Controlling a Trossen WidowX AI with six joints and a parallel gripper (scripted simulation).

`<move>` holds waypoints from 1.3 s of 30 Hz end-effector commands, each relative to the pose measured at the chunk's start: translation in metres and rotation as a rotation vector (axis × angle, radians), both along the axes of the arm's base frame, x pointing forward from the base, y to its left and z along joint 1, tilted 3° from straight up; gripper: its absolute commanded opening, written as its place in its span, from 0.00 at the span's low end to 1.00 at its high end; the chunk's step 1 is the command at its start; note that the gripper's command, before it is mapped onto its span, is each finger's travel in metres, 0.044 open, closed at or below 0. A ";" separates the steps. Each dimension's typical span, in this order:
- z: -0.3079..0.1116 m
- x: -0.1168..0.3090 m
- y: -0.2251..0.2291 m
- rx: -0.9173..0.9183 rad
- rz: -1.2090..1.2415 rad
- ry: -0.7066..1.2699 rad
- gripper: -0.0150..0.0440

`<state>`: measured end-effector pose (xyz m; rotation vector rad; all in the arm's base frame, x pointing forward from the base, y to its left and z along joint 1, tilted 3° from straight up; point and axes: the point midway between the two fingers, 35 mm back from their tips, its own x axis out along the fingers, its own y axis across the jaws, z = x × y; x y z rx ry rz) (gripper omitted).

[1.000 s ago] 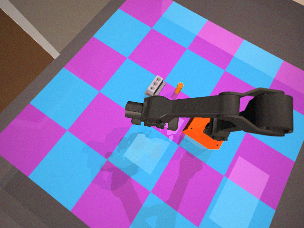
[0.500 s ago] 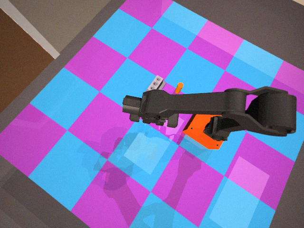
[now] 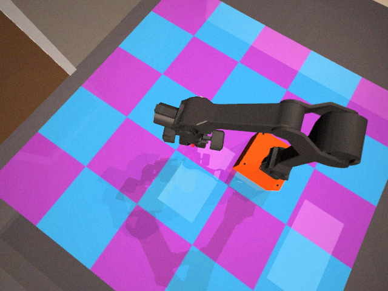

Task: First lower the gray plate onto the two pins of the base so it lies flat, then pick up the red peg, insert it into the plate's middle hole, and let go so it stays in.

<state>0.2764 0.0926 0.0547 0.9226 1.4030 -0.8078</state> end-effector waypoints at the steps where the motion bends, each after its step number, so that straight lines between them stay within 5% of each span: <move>1: 0.000 0.008 -0.009 -0.002 -0.001 0.000 0.25; 39: -0.002 0.068 -0.107 -0.011 0.007 -0.005 0.25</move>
